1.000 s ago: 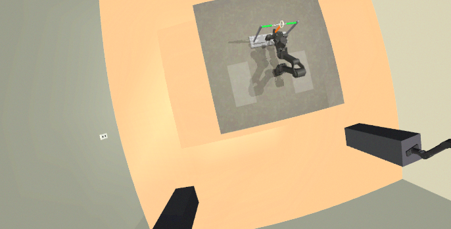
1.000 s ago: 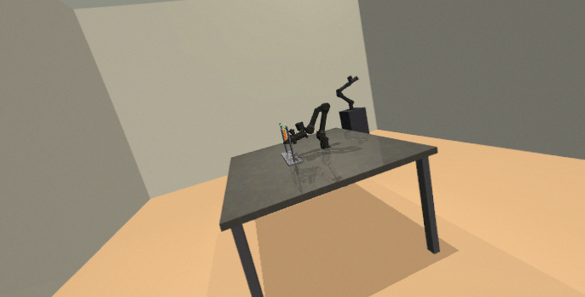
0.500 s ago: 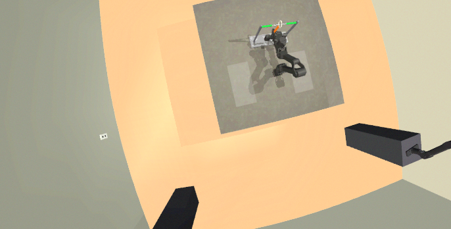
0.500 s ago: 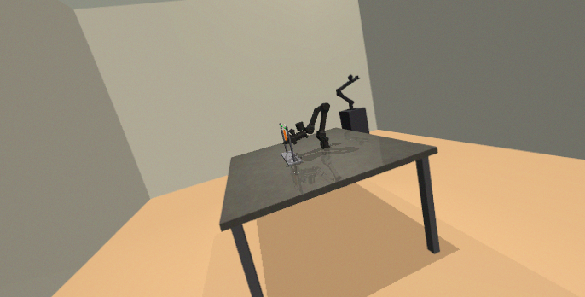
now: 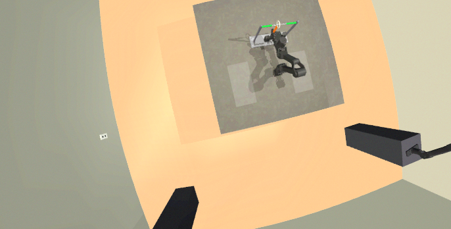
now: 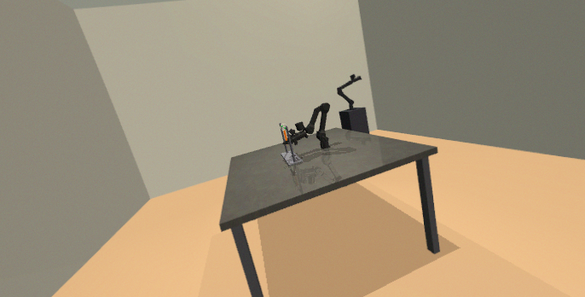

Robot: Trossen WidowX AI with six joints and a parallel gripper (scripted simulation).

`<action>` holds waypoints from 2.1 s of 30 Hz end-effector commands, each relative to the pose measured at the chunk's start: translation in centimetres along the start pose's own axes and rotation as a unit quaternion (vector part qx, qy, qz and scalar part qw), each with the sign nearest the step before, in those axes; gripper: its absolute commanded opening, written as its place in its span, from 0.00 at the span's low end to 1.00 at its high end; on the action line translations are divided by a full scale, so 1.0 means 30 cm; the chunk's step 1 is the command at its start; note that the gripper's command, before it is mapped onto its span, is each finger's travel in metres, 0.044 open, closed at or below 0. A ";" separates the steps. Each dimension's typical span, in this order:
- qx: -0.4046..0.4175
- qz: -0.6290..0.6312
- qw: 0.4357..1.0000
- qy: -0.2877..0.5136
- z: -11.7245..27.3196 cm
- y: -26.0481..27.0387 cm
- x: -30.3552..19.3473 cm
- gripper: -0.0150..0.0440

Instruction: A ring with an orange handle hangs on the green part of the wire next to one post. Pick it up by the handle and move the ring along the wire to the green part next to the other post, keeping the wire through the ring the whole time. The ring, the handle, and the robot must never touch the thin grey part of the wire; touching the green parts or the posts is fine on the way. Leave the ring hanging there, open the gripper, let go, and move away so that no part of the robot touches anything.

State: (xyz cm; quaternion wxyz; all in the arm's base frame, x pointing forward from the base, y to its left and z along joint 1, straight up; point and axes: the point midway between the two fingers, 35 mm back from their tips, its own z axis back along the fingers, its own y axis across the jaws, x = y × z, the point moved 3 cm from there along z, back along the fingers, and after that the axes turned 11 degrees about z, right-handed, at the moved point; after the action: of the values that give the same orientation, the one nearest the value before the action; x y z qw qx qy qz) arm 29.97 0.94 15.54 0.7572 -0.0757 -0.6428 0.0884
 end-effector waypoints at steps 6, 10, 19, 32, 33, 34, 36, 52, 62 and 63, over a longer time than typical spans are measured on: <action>0.006 0.006 1.000 0.000 0.001 0.030 0.002 0.00; 0.004 0.002 1.000 0.001 0.002 0.047 0.005 0.00; -0.003 -0.011 1.000 0.002 0.001 0.086 0.013 0.00; -0.009 -0.024 1.000 0.004 -0.001 0.138 0.026 0.00; -0.009 -0.024 1.000 0.004 -0.001 0.141 0.027 0.00; -0.009 -0.024 1.000 0.004 -0.001 0.145 0.028 0.00; -0.009 -0.025 1.000 0.004 -0.002 0.152 0.030 0.00; -0.008 -0.027 1.000 0.004 -0.004 0.204 0.043 0.00; -0.007 -0.027 1.000 0.005 -0.005 0.236 0.051 0.00; -0.007 -0.027 1.000 0.005 -0.005 0.240 0.052 0.00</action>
State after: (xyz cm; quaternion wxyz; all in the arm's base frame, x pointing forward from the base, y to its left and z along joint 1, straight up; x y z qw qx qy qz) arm 30.01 7.96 15.23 0.7626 -0.0653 -0.6400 0.0672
